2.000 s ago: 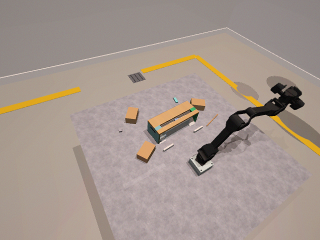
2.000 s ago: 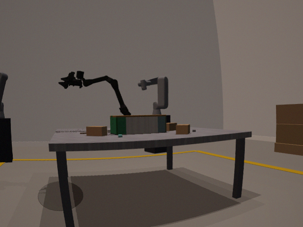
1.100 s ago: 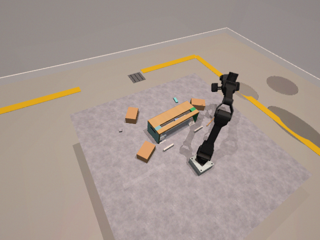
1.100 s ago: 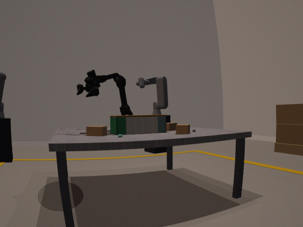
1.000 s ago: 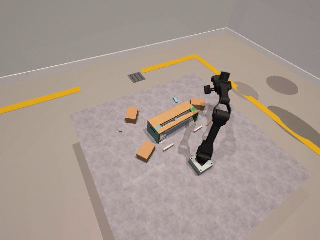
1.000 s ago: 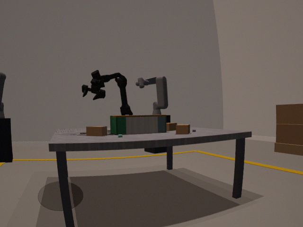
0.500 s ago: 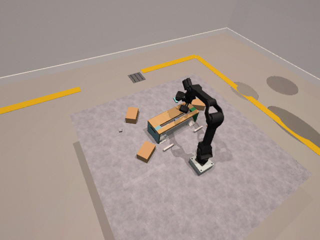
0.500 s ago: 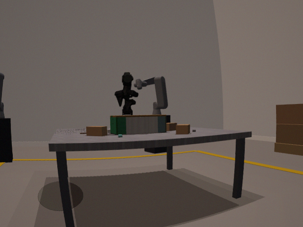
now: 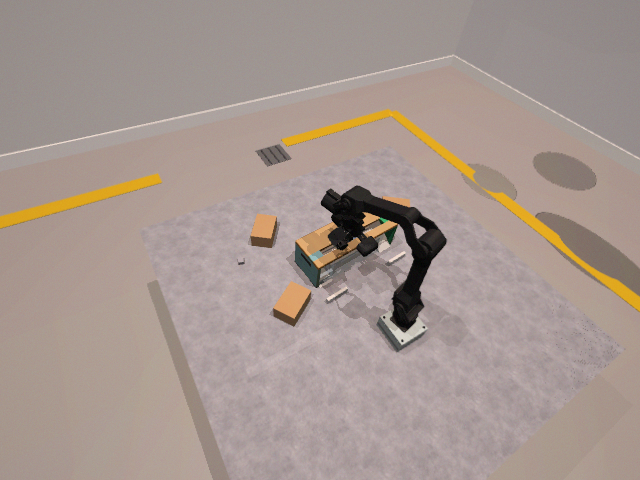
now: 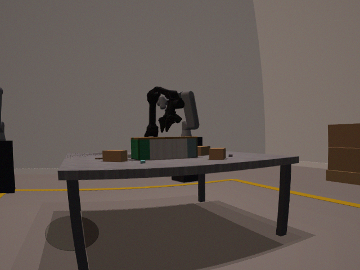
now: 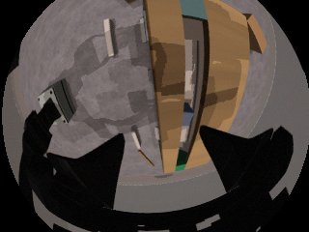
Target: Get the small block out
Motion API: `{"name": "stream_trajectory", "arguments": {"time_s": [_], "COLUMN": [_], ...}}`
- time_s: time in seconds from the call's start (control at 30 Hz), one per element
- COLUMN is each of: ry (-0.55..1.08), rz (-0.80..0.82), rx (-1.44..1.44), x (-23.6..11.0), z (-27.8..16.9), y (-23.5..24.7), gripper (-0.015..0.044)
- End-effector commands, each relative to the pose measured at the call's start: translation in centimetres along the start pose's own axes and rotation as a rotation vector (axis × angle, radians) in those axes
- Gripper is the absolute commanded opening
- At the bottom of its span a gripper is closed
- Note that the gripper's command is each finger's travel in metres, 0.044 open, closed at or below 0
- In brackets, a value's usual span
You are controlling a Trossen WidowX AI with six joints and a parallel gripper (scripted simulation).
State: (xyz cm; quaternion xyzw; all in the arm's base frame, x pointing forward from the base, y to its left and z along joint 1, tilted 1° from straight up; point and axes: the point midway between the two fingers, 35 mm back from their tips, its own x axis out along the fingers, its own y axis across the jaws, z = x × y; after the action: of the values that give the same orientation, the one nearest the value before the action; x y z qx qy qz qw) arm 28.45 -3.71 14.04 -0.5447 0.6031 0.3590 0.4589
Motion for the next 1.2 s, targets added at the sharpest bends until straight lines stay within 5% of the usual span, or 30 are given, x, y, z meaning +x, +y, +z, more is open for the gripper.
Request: {"name": "stream_trajectory", "arguments": {"time_s": [0.0,1.17], "ry": [0.016,0.016], "rz": [0.018,0.018], "rx": [-0.045,-0.045], "x": [0.1,4.7], "z": [0.2,1.5], "y": [0.6,0.5], "gripper": [0.0400,0.0400]}}
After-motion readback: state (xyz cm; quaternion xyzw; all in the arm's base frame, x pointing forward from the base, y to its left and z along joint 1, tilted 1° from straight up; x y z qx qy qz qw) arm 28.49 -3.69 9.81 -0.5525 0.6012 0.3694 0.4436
